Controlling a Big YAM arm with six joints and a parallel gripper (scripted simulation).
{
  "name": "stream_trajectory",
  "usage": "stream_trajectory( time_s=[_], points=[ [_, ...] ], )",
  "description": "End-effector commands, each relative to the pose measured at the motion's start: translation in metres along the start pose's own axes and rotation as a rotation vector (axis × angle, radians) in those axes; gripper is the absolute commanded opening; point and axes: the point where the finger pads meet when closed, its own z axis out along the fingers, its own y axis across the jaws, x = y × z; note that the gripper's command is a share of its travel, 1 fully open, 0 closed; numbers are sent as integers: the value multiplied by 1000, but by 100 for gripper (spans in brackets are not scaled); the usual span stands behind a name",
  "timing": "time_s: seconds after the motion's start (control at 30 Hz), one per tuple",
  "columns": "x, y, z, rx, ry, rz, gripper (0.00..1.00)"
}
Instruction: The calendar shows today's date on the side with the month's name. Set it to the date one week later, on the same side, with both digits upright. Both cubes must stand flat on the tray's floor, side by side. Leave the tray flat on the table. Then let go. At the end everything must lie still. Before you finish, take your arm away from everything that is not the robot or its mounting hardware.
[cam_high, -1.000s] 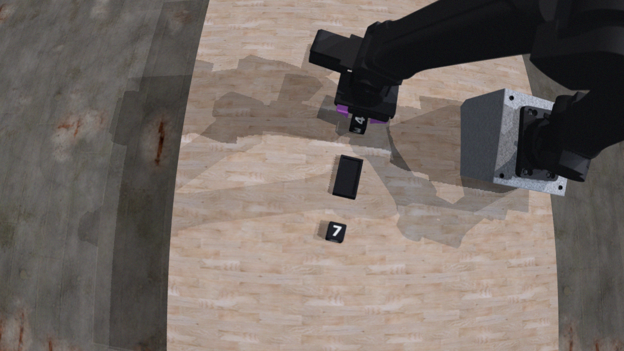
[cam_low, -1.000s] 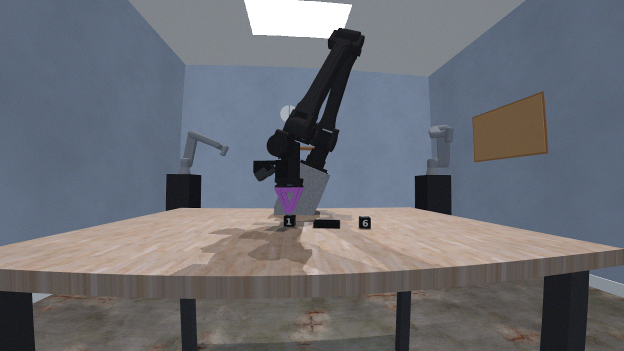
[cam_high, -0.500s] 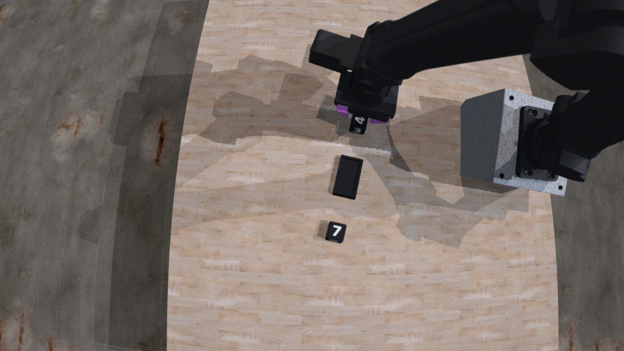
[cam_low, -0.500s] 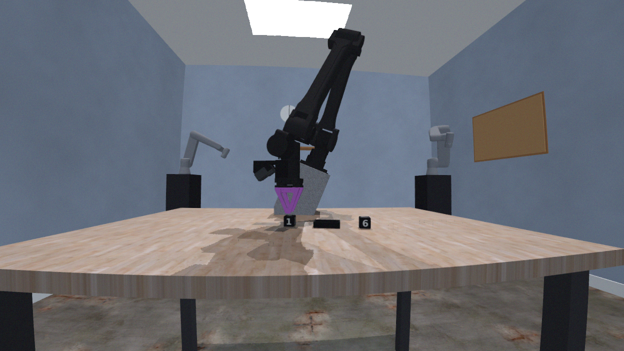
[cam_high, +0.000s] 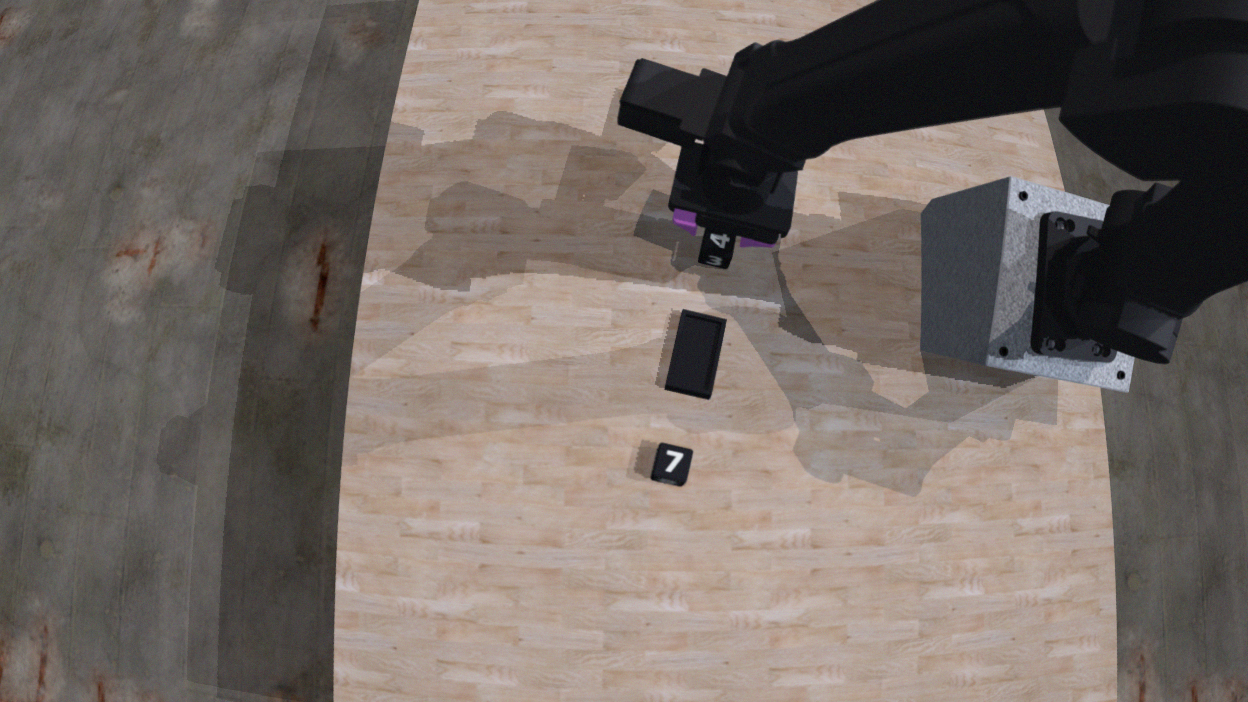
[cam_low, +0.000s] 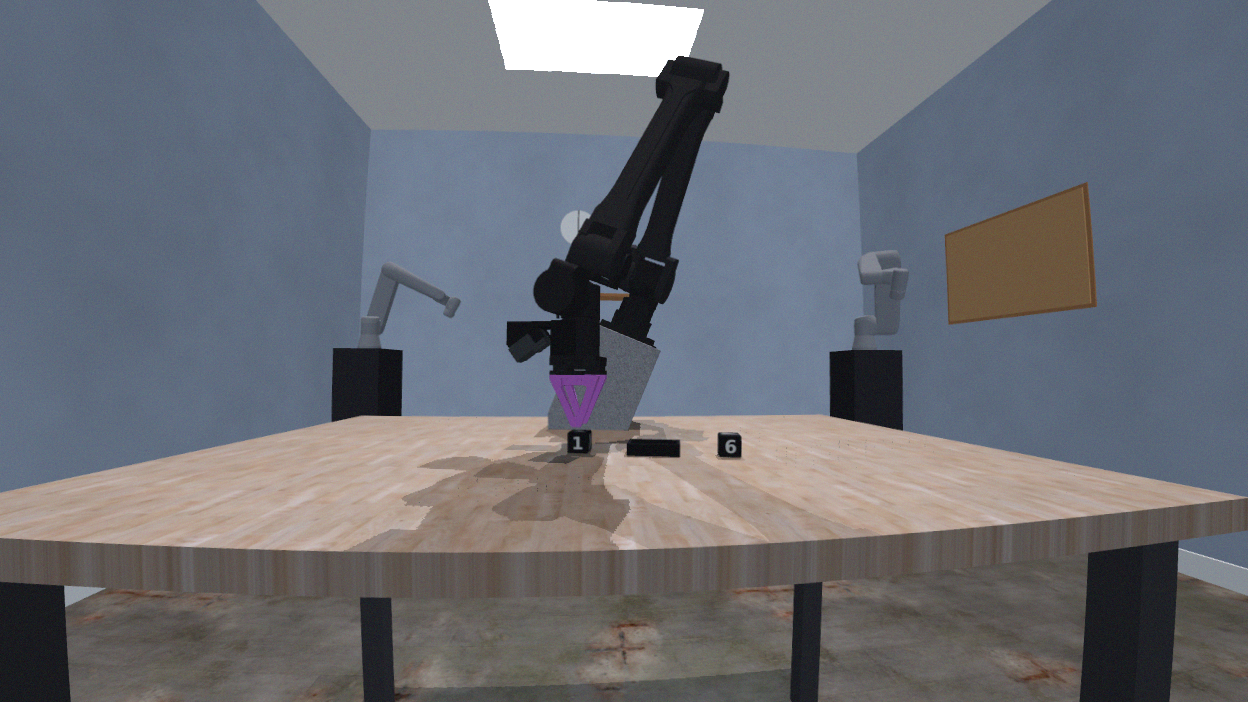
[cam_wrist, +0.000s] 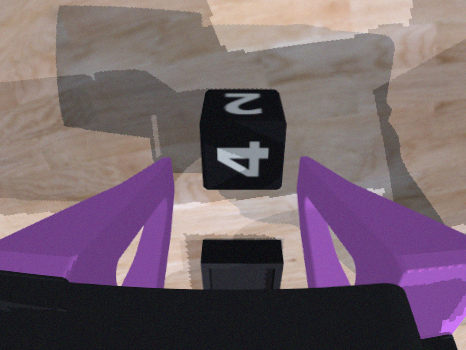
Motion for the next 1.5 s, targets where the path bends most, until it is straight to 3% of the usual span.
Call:
stream_trajectory(
  time_s=[0.0,1.47],
  points=[
    [4,-1,-1,-8,-1,3,45],
    [4,-4,-1,-7,-1,3,45]
  ],
)
